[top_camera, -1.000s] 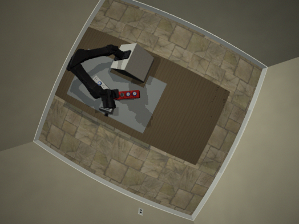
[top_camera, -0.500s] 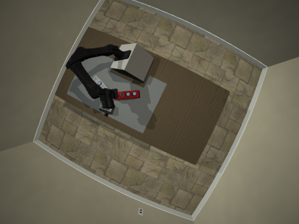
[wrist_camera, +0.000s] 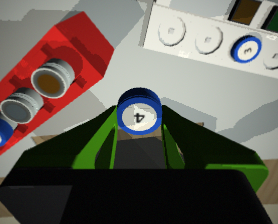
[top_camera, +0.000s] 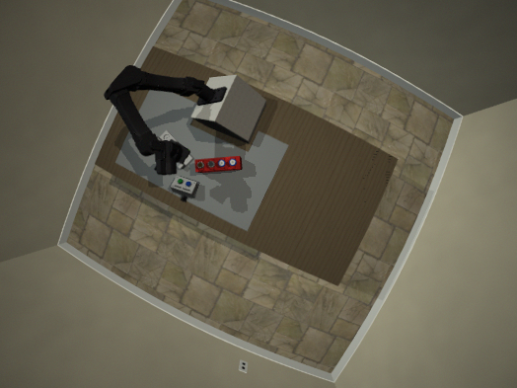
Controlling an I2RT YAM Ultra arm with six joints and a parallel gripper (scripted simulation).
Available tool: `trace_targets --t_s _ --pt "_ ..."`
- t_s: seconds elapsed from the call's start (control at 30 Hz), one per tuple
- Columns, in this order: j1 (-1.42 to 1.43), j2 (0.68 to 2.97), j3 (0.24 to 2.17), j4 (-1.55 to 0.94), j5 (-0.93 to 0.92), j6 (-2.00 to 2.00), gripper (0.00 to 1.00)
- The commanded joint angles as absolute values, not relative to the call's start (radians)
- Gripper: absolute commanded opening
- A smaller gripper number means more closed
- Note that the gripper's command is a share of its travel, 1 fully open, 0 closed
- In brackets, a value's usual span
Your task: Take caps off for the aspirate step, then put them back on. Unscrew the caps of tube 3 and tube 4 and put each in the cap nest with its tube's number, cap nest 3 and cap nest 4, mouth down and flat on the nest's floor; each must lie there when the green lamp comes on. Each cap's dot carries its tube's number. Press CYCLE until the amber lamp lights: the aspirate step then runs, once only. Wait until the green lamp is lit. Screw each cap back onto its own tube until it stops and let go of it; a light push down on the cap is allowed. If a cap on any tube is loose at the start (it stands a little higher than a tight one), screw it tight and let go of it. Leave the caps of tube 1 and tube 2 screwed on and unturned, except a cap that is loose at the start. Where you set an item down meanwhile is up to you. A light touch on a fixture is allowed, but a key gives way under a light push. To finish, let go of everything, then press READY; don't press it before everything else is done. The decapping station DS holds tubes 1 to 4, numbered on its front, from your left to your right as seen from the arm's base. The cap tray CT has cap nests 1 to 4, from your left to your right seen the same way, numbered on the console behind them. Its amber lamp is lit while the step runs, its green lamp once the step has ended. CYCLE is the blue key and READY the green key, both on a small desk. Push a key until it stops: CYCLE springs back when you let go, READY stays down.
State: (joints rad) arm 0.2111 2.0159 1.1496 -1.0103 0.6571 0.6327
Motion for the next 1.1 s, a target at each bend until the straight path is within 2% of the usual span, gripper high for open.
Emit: trace_targets --t_s 0.0,0.63,1.07 --pt "0.186 1.956 1.123 -1.011 0.677 0.814 0.00" --pt "-0.159 1.562 1.057 -1.049 0.724 0.367 0.00" --pt "-0.266 1.501 1.069 -1.027 0.718 0.225 0.00"
